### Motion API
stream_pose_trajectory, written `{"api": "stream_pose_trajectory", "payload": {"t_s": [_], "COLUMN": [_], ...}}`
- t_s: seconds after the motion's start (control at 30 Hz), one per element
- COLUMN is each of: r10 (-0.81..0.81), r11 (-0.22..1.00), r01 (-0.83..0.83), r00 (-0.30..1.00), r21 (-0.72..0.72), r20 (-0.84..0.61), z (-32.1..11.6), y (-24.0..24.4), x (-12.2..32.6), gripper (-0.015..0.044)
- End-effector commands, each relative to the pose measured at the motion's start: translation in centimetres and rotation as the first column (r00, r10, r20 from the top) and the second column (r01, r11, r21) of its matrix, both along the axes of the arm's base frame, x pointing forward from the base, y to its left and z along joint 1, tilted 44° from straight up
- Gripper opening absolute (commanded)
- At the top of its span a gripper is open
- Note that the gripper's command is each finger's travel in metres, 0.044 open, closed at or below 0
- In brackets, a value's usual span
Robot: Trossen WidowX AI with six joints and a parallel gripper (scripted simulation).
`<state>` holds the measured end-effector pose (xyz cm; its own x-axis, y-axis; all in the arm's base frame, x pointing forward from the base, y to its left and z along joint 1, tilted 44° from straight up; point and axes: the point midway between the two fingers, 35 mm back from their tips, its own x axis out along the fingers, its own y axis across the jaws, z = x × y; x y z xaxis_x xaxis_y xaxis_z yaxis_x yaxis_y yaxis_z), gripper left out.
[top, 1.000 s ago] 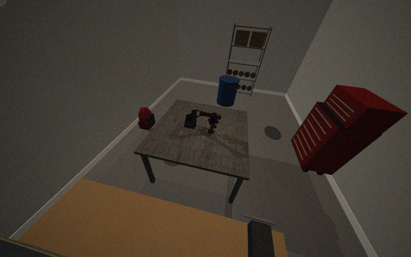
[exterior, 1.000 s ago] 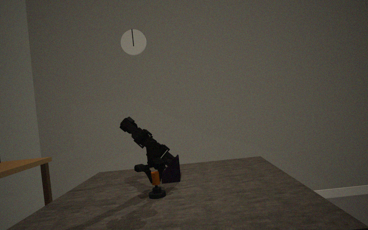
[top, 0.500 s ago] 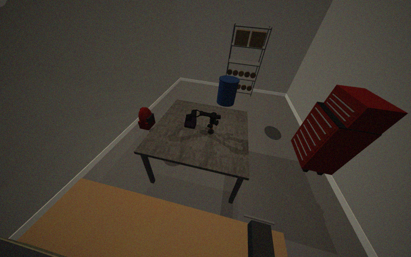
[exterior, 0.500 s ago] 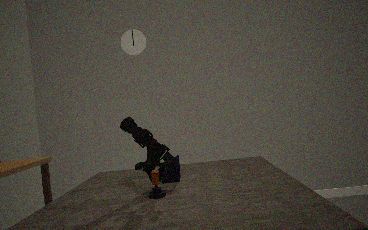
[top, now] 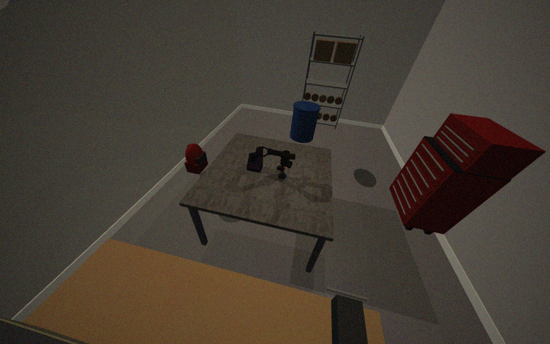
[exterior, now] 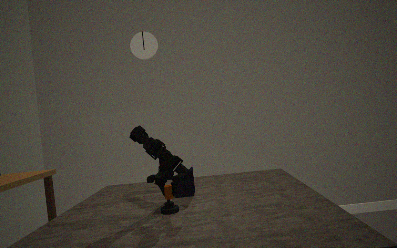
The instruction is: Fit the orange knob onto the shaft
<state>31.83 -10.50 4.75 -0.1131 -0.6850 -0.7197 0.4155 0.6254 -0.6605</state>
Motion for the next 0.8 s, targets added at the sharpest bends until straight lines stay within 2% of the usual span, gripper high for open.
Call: {"api": "stream_pose_trajectory", "payload": {"t_s": [0.0,0.77], "r10": [-0.001,-0.001], "r11": [1.0,1.0], "r01": [0.001,0.001], "r00": [1.0,1.0], "r21": [-0.002,-0.002], "r20": [0.007,0.007], "z": [0.12,0.51], "y": [0.04,-0.52], "x": [0.21,0.44], "gripper": [0.0,0.0]}}
